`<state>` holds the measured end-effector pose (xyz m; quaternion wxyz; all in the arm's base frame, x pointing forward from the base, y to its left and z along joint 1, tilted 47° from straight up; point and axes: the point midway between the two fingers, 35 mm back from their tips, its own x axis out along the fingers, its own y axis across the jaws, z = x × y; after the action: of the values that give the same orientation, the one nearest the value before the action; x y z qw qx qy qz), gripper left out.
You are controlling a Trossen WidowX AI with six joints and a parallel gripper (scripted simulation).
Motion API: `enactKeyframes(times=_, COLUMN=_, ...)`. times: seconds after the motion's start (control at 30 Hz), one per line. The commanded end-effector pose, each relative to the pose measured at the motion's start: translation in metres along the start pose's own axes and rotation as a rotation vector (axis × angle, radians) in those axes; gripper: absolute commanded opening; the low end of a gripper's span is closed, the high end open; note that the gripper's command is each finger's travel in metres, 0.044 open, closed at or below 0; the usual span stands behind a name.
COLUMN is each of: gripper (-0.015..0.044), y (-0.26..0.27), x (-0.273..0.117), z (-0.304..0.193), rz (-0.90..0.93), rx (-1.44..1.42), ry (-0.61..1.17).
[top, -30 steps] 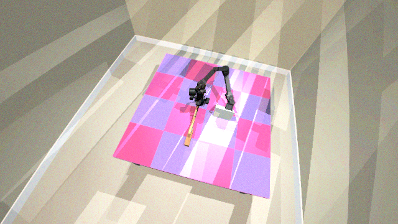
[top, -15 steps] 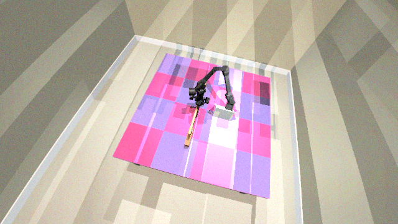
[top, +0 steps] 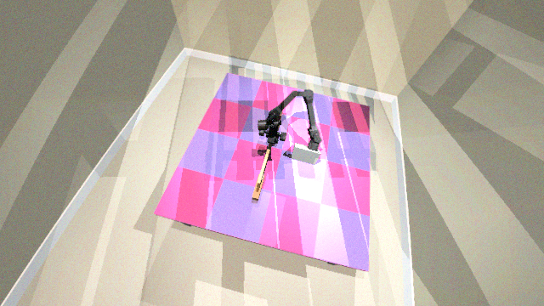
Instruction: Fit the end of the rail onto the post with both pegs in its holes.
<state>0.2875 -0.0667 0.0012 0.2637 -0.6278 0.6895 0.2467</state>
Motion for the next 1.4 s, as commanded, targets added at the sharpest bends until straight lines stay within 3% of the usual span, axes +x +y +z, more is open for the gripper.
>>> enactKeyframes(times=0.0, gripper=0.0, y=-0.002, x=-0.007, z=0.002, rz=-0.01, rx=0.001, ry=-0.016)
enactKeyframes(times=1.37, gripper=0.0, y=-0.002, x=-0.027, z=0.002, rz=-0.01, rx=0.0, ry=-0.016)
